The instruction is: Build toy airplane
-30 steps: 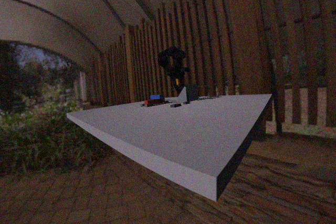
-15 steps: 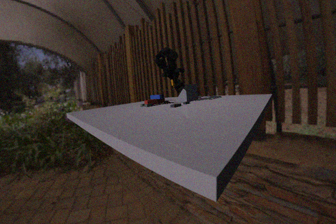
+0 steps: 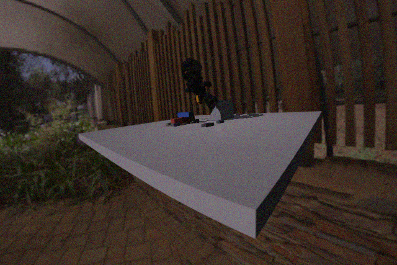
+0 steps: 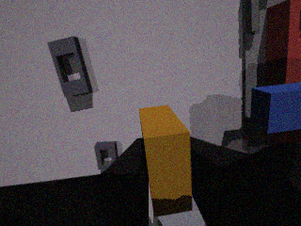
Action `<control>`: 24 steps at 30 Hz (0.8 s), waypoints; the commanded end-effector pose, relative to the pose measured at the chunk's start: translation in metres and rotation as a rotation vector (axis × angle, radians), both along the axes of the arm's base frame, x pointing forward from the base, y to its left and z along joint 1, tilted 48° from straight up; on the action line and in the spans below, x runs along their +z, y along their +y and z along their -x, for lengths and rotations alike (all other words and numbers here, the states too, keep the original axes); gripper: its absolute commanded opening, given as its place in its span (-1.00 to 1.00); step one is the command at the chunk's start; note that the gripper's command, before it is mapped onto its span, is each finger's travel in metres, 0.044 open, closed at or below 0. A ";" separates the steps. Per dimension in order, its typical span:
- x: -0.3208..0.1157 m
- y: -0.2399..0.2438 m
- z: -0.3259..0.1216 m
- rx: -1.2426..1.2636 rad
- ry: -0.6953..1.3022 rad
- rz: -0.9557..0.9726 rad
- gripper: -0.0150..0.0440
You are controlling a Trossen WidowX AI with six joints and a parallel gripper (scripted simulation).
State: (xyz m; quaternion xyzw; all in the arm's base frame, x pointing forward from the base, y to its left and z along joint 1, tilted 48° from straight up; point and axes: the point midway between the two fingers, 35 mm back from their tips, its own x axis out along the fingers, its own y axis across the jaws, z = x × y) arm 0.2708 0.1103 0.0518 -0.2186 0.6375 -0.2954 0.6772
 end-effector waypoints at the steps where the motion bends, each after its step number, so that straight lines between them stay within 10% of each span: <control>1: 0.006 -0.008 -0.007 0.008 -0.002 -0.002 -0.49; 24: 0.043 -0.060 -0.035 0.020 -0.002 0.012 -0.49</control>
